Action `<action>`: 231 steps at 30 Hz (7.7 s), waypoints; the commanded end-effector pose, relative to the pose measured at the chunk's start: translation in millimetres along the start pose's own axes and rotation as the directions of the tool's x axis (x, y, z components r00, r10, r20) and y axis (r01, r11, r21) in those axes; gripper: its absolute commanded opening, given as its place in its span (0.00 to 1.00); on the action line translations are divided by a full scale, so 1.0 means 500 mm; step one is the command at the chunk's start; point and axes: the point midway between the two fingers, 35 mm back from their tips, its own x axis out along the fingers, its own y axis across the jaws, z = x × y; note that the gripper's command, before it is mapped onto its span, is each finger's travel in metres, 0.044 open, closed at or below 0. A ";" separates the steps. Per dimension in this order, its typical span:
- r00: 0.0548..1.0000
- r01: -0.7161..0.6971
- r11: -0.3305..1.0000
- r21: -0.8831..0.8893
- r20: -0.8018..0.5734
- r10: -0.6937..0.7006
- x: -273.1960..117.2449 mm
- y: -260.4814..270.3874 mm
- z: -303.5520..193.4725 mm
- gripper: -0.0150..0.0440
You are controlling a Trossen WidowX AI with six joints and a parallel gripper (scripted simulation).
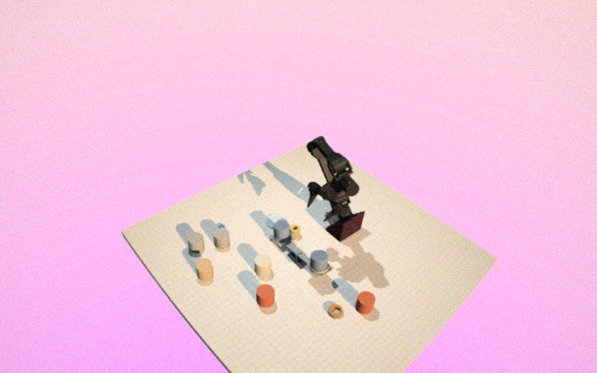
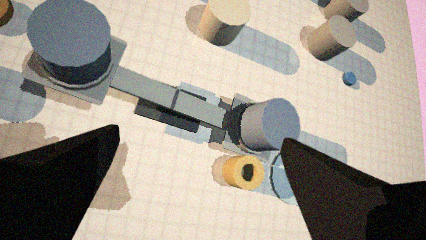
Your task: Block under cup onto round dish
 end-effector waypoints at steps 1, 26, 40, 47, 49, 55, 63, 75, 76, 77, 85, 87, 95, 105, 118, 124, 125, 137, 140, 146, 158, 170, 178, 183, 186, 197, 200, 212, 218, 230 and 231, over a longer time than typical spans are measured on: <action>0.998 -0.012 0.995 -0.096 -0.056 0.006 0.019 -0.014 0.007 1.00; 0.909 -0.364 0.650 -0.667 -0.407 0.091 0.172 -0.141 0.014 1.00; 0.820 -0.572 0.272 -0.774 -0.547 0.171 0.257 -0.227 -0.017 1.00; 0.803 -0.595 0.201 -0.778 -0.566 0.186 0.270 -0.243 -0.025 1.00; 0.803 -0.595 0.201 -0.778 -0.566 0.186 0.276 -0.242 -0.029 1.00; 0.804 -0.595 0.201 -0.778 -0.566 0.186 0.296 -0.237 -0.043 1.00; 0.804 -0.594 0.202 -0.779 -0.565 0.186 0.317 -0.232 -0.056 1.00; 0.804 -0.594 0.202 -0.779 -0.565 0.186 0.348 -0.226 -0.078 1.00; 0.804 -0.594 0.202 -0.779 -0.565 0.185 0.350 -0.225 -0.080 1.00; 0.804 -0.594 0.202 -0.779 -0.565 0.185 0.353 -0.225 -0.082 1.00; 0.804 -0.594 0.202 -0.779 -0.565 0.184 0.366 -0.222 -0.093 0.96; 0.804 -0.594 0.202 -0.779 -0.565 0.184 0.366 -0.222 -0.093 0.87; 0.804 -0.594 0.202 -0.779 -0.565 0.184 0.366 -0.222 -0.093 0.78; 0.811 -0.585 0.203 -0.785 -0.555 0.186 0.354 -0.225 -0.081 0.33; 0.823 -0.566 0.205 -0.798 -0.535 0.190 0.330 -0.231 -0.057 0.25; 0.829 -0.557 0.206 -0.804 -0.525 0.192 0.318 -0.234 -0.047 0.25; 0.830 -0.556 0.206 -0.805 -0.524 0.192 0.316 -0.234 -0.046 0.25; 0.841 -0.539 0.208 -0.816 -0.505 0.196 0.292 -0.240 -0.026 0.25; 0.843 -0.534 0.208 -0.819 -0.500 0.198 0.285 -0.241 -0.022 0.25; 0.848 -0.526 0.209 -0.825 -0.490 0.200 0.272 -0.244 -0.013 0.25; 0.858 -0.509 0.210 -0.835 -0.471 0.205 0.246 -0.249 0.003 0.25; 0.867 -0.492 0.211 -0.844 -0.453 0.210 0.219 -0.255 0.018 0.25; 0.872 -0.481 0.212 -0.851 -0.440 0.213 0.201 -0.259 0.026 0.25; 0.876 -0.474 0.212 -0.854 -0.432 0.215 0.189 -0.262 0.031 0.25; 0.878 -0.470 0.213 -0.857 -0.428 0.217 0.183 -0.263 0.034 0.25; 0.880 -0.464 0.205 -0.862 -0.422 0.216 0.167 -0.266 0.037 0.25; 0.880 -0.464 0.205 -0.862 -0.422 0.216 0.167 -0.266 0.037 0.25; 0.880 -0.464 0.205 -0.862 -0.422 0.216 0.167 -0.266 0.037 0.25; 0.880 -0.464 0.205 -0.862 -0.422 0.216 0.167 -0.266 0.037 0.25; 0.880 -0.464 0.205 -0.862 -0.422 0.216 0.167 -0.266 0.037 0.25; 0.880 -0.464 0.205 -0.862 -0.422 0.216 0.167 -0.266 0.037 0.25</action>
